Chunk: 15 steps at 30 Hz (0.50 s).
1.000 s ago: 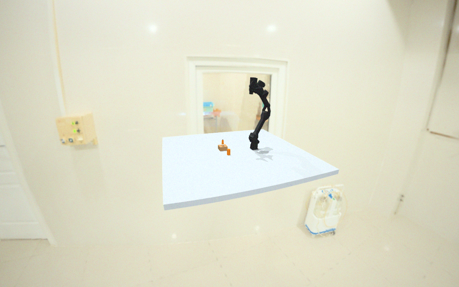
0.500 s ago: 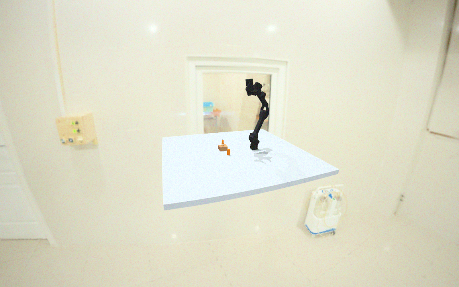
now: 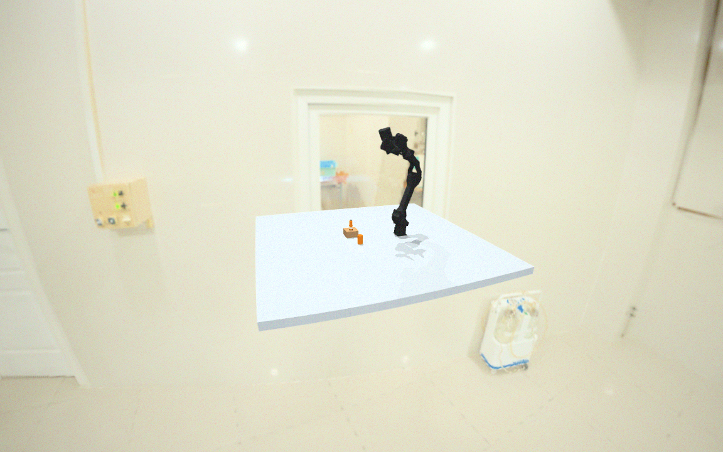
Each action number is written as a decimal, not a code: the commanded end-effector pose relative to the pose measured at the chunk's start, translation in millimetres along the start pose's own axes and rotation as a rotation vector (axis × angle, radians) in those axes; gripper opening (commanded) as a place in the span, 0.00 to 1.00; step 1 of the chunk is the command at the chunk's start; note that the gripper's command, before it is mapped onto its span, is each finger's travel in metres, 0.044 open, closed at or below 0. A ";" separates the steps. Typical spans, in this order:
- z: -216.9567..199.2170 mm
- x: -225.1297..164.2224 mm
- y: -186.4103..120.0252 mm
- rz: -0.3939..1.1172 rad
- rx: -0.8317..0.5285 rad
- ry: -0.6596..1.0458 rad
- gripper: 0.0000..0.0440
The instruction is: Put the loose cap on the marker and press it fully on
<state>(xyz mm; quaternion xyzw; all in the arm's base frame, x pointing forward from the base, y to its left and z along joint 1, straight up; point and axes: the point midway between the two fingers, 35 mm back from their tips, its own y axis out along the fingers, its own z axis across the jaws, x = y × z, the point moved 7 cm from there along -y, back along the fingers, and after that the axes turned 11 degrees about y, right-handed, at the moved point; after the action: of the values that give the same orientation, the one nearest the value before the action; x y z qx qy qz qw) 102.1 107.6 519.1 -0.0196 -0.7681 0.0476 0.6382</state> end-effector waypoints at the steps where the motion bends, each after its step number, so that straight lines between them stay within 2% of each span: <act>1: -9.9 -11.3 3.6 0.025 -0.003 0.033 0.73; 15: -34.6 -41.7 12.0 0.105 -0.012 0.119 0.74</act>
<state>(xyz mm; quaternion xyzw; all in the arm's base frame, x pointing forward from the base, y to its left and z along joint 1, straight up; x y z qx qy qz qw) 134.7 115.6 491.9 -0.0566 -0.7358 0.0686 0.6713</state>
